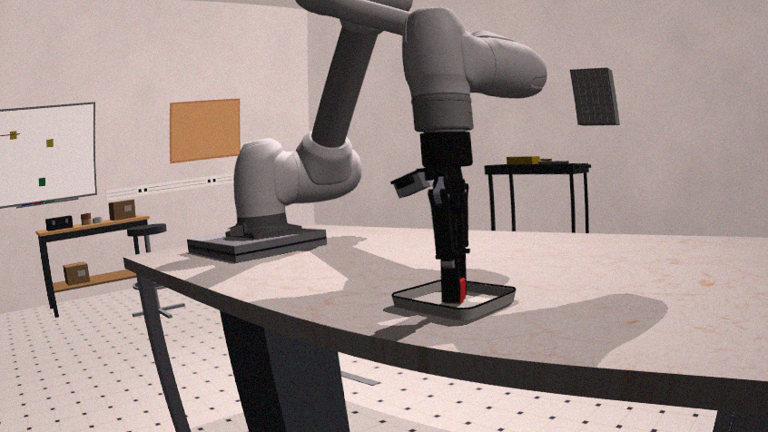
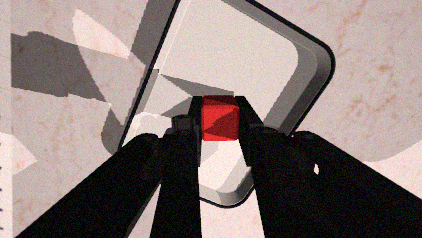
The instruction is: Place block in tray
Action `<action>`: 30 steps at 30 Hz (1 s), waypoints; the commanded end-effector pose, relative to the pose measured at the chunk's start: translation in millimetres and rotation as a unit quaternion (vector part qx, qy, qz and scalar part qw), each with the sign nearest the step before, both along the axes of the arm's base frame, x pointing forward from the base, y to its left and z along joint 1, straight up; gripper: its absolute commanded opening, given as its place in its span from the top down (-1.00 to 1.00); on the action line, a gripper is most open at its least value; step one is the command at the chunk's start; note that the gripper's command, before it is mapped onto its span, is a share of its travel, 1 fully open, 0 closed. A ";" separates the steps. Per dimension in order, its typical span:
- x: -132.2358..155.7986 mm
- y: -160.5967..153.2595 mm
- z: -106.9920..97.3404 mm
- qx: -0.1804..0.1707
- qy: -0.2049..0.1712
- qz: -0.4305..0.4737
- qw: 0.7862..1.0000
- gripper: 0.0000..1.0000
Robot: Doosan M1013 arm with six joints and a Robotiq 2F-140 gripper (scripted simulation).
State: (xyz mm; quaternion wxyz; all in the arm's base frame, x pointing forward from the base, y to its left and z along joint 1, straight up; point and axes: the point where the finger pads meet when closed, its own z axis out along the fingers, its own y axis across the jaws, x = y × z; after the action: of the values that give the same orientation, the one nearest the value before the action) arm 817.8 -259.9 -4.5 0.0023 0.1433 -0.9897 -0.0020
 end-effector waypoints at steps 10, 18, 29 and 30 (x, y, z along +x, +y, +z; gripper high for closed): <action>0.7 -0.2 1.2 0.000 -0.001 0.000 1.000 0.80; 0.7 -0.2 1.2 0.000 -0.001 0.000 1.000 0.28; 0.7 -0.2 1.2 0.000 -0.001 0.000 1.000 0.28; 0.7 -0.2 1.2 0.000 -0.001 0.000 1.000 0.28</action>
State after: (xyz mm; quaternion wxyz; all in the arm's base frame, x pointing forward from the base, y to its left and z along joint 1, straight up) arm 817.8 -260.0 -4.9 0.0023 0.1433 -0.9897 -0.0020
